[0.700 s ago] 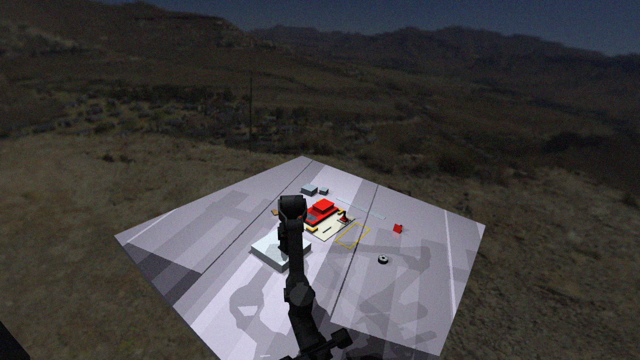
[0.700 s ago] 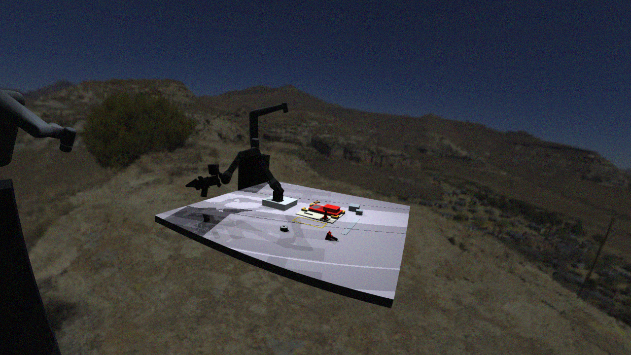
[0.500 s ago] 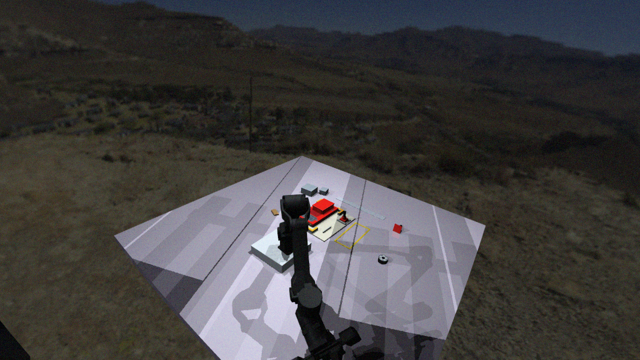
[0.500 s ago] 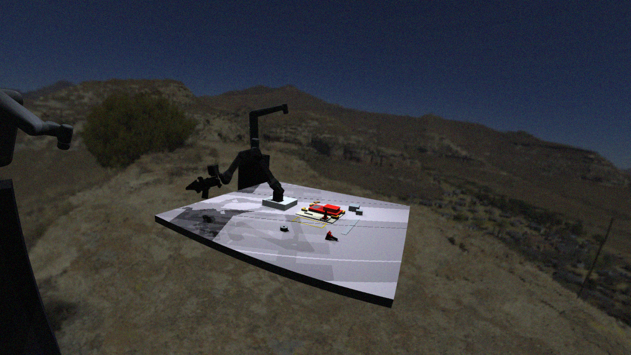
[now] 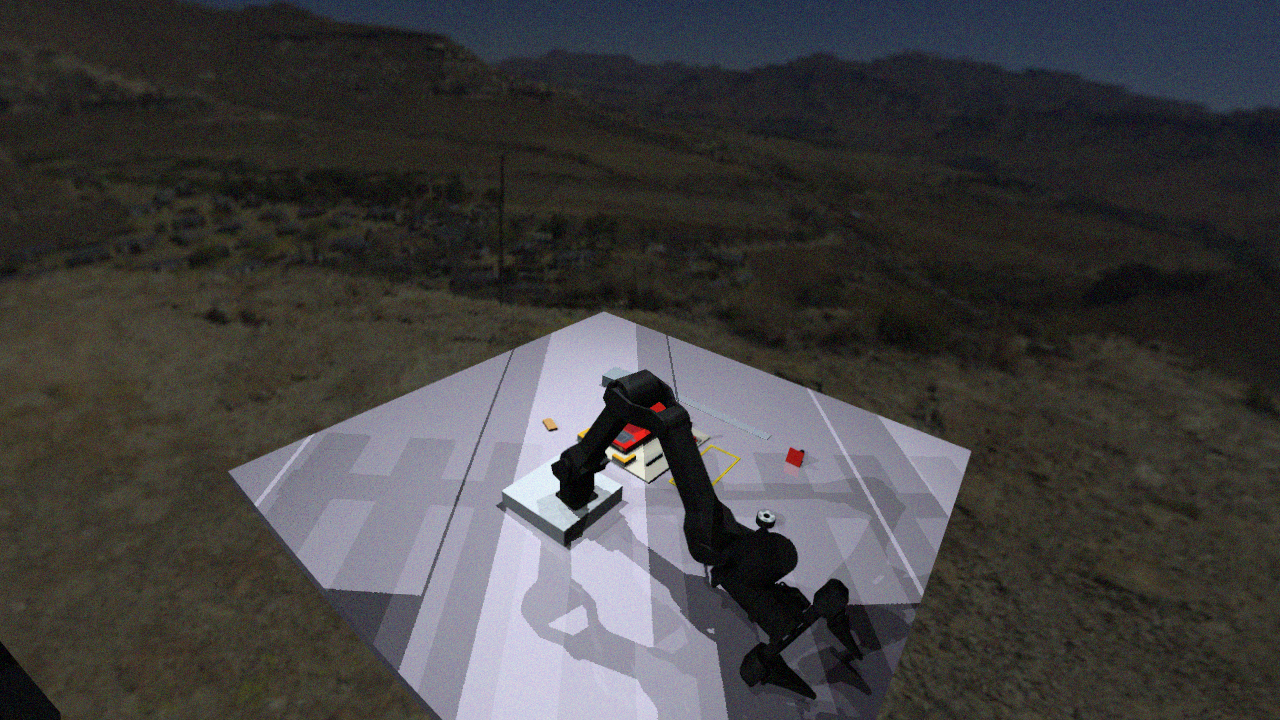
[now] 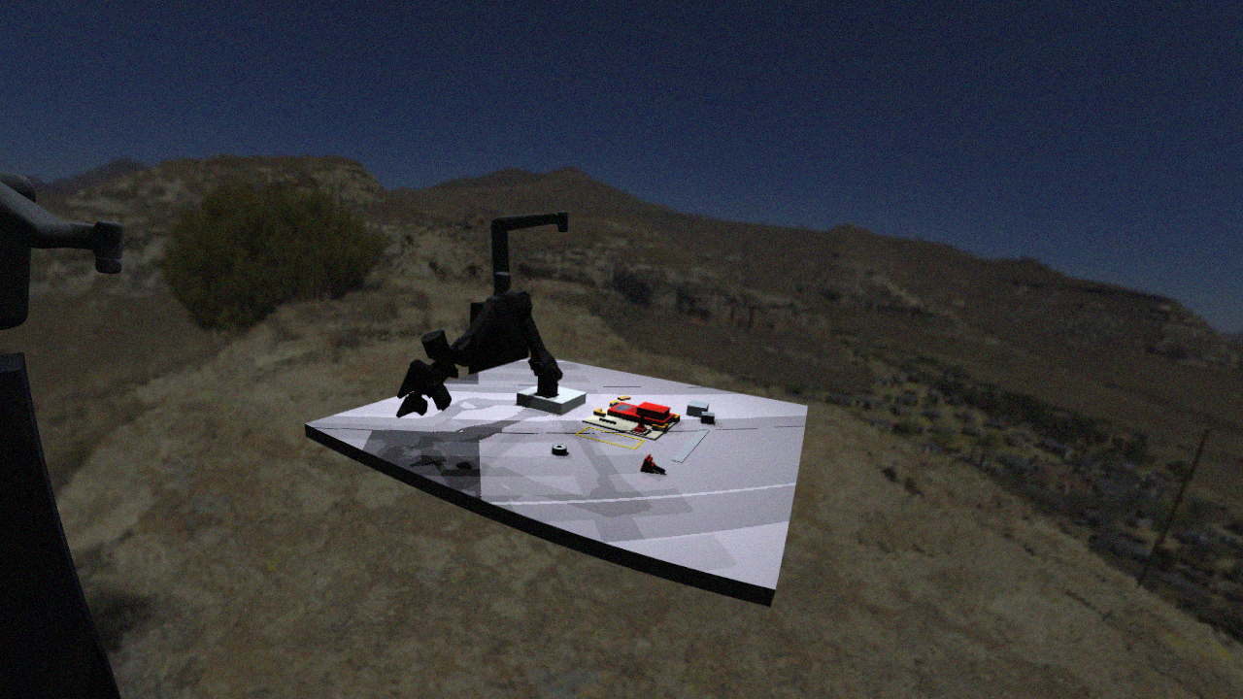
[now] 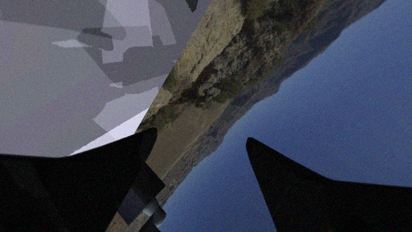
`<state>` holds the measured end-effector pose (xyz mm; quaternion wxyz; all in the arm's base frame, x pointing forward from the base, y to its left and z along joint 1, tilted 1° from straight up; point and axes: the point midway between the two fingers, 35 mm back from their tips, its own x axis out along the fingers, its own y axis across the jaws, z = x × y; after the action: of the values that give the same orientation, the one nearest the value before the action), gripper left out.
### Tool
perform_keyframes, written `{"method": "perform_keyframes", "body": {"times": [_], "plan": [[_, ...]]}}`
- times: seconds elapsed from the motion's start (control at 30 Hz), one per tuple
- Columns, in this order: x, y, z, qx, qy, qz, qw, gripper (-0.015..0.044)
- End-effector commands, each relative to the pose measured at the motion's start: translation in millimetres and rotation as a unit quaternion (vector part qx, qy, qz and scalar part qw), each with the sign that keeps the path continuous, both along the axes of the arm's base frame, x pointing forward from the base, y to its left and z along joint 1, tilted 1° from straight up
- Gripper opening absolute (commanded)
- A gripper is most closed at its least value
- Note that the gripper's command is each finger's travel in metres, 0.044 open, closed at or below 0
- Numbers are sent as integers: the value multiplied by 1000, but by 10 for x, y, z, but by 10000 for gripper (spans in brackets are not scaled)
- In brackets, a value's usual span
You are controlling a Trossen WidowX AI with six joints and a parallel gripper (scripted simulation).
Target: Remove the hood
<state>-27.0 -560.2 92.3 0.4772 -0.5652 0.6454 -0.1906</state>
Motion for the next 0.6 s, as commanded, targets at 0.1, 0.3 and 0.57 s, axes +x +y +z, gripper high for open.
{"method": "perform_keyframes", "body": {"times": [0.1, 0.3, 0.57], "plan": [[1137, 169, -7, 70, -96, 46, 992, 440], [1952, 448, -23, 132, -160, 67, 976, 440], [2976, 1062, -54, 232, -227, 81, 942, 440]]}}
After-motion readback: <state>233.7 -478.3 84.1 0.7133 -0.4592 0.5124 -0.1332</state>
